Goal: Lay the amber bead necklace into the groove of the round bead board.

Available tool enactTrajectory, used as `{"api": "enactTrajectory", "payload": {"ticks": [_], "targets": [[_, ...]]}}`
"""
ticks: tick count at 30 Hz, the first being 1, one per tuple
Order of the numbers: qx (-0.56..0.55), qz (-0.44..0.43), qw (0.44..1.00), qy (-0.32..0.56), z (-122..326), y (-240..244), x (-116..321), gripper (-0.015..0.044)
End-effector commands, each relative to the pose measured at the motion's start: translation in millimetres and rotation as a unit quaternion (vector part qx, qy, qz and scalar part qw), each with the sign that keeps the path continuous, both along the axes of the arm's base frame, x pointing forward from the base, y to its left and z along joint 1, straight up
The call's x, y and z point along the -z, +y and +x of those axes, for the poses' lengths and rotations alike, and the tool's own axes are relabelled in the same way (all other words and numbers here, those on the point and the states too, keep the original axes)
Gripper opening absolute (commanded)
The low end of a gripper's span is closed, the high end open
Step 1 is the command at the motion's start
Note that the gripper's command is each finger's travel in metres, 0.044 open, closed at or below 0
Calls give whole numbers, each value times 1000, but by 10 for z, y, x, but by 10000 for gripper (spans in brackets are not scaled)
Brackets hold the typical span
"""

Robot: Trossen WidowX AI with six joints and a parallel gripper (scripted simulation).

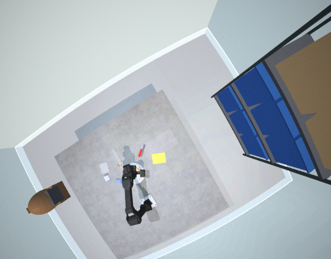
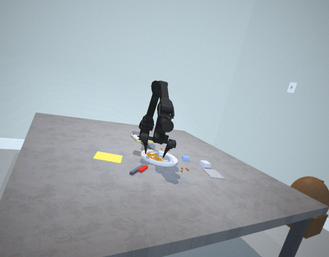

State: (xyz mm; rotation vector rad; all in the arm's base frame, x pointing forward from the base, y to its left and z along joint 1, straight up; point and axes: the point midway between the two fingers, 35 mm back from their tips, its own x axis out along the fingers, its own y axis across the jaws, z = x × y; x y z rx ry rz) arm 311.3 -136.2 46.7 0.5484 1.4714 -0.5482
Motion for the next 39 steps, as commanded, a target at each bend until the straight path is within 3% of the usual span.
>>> {"api": "enactTrajectory", "payload": {"ticks": [1, 2, 9, 14, 39], "targets": [[-1, -2, 1000, 0, -1, -5, -9, 440], [-1, -2, 1000, 0, -1, -5, -9, 440], [160, 3, 987, -2, -6, 127, -312, 256], [166, 3, 986, -2, -7, 132, -322, 125], [164, 3, 986, -2, 6, 127, -26, 120]]}}
